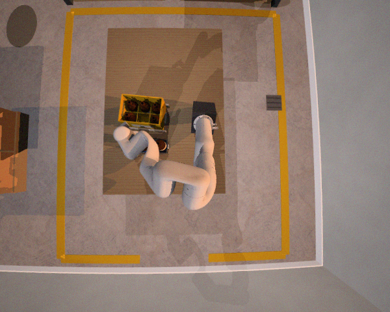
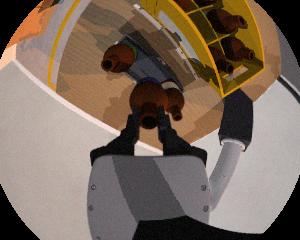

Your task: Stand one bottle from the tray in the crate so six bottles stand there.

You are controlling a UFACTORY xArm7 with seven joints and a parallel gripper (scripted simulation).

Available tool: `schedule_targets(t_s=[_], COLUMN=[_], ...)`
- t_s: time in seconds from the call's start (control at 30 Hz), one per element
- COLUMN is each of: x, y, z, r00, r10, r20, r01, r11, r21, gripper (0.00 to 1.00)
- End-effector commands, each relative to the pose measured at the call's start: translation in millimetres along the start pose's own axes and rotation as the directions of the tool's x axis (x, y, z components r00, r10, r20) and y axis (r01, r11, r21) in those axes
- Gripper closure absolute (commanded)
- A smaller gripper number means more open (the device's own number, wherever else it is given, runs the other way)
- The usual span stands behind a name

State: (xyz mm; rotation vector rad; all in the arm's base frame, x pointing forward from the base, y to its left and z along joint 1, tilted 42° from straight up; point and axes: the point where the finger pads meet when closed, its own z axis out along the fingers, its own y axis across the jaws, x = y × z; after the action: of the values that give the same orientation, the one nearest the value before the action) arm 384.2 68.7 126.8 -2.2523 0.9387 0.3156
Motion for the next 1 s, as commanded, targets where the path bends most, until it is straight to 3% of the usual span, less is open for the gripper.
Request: schedule_targets(t_s=[0.0,0.97], x=[1,1], y=[-1,-1], z=[-3,-27], r00=[1.0,1.0], r10=[0.0,0.0], r20=[-0.004,-0.004], r01=[0.0,0.0], r11=[1.0,1.0], r21=[0.003,0.003], gripper=[1.0,1.0])
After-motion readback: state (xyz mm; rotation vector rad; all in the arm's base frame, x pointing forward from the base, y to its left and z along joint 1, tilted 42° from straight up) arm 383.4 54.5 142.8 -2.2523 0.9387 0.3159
